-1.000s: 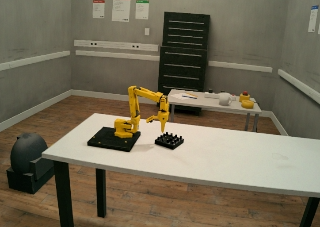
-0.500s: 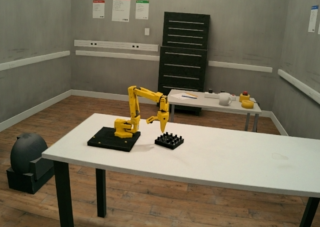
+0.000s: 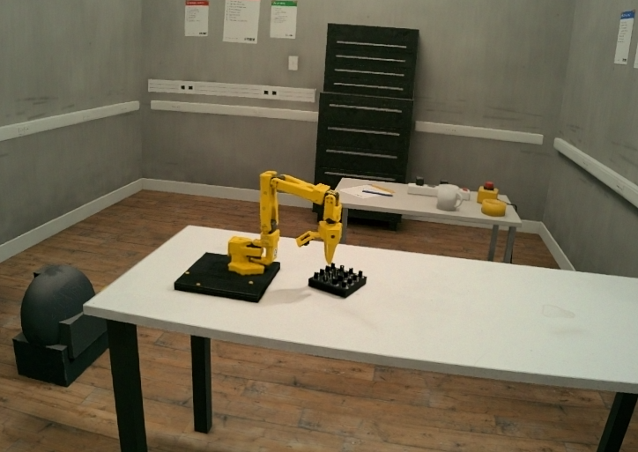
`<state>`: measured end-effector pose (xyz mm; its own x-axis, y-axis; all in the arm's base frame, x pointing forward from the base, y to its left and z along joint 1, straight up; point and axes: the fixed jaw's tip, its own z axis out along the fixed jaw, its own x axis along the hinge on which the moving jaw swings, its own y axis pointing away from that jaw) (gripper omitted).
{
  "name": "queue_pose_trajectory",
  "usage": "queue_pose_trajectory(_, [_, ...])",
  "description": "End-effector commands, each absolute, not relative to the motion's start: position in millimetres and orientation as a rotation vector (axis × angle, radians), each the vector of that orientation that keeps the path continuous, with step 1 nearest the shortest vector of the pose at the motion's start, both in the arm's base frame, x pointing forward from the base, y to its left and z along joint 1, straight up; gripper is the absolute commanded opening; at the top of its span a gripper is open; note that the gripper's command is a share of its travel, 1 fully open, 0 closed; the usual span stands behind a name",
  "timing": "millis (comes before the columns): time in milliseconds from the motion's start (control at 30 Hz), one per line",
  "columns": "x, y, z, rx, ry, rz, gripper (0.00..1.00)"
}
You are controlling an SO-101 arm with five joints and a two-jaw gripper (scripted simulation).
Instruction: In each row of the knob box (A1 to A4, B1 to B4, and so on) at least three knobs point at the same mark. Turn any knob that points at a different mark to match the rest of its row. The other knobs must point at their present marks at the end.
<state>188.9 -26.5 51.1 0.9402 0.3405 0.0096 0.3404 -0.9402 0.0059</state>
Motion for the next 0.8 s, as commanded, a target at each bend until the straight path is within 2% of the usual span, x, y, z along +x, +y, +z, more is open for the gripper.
queue_pose_trajectory(0, [207, -29, 54, 3.093, 0.546, 0.006, 0.1])
queue_pose_trajectory(400, [241, -33, 50, 3.093, 0.546, 0.006, 0.1])
queue_pose_trajectory(767, [244, -33, 49, 3.093, 0.546, 0.006, 0.1])
